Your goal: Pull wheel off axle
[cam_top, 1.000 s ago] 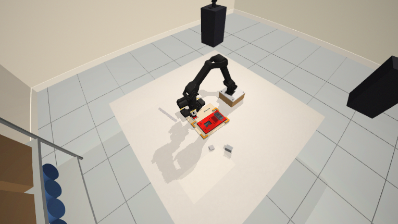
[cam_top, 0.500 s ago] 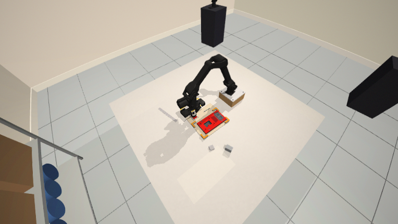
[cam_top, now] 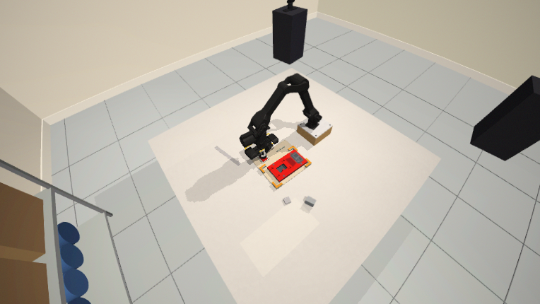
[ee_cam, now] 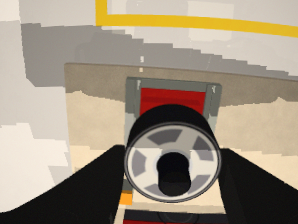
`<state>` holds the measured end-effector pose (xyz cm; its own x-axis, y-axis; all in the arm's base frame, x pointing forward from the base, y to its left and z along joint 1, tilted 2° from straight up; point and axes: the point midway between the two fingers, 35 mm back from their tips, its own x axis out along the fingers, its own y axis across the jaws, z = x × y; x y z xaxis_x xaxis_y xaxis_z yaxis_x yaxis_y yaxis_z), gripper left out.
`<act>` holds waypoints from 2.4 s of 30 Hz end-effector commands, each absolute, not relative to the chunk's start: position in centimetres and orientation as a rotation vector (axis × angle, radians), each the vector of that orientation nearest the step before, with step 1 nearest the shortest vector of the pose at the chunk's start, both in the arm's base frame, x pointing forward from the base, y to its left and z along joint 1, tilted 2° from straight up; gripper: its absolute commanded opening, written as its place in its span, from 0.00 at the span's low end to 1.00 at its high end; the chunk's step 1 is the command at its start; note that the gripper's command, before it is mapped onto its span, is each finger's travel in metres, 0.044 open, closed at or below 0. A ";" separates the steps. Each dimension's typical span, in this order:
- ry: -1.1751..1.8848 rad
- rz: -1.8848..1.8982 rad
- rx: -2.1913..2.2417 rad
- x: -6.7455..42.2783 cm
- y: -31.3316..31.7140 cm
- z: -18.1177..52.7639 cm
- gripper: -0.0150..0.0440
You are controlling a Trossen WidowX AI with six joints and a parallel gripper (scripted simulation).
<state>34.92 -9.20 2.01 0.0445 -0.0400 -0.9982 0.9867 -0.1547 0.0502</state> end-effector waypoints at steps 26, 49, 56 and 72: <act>1.066 -1.301 1.317 35.0 -9.2 3.2 0.25; 1.067 -1.301 1.315 35.0 -9.1 3.9 0.25; 1.068 -1.301 1.315 35.0 -9.1 4.2 0.25; 1.068 -1.302 1.314 34.9 -9.1 4.7 0.25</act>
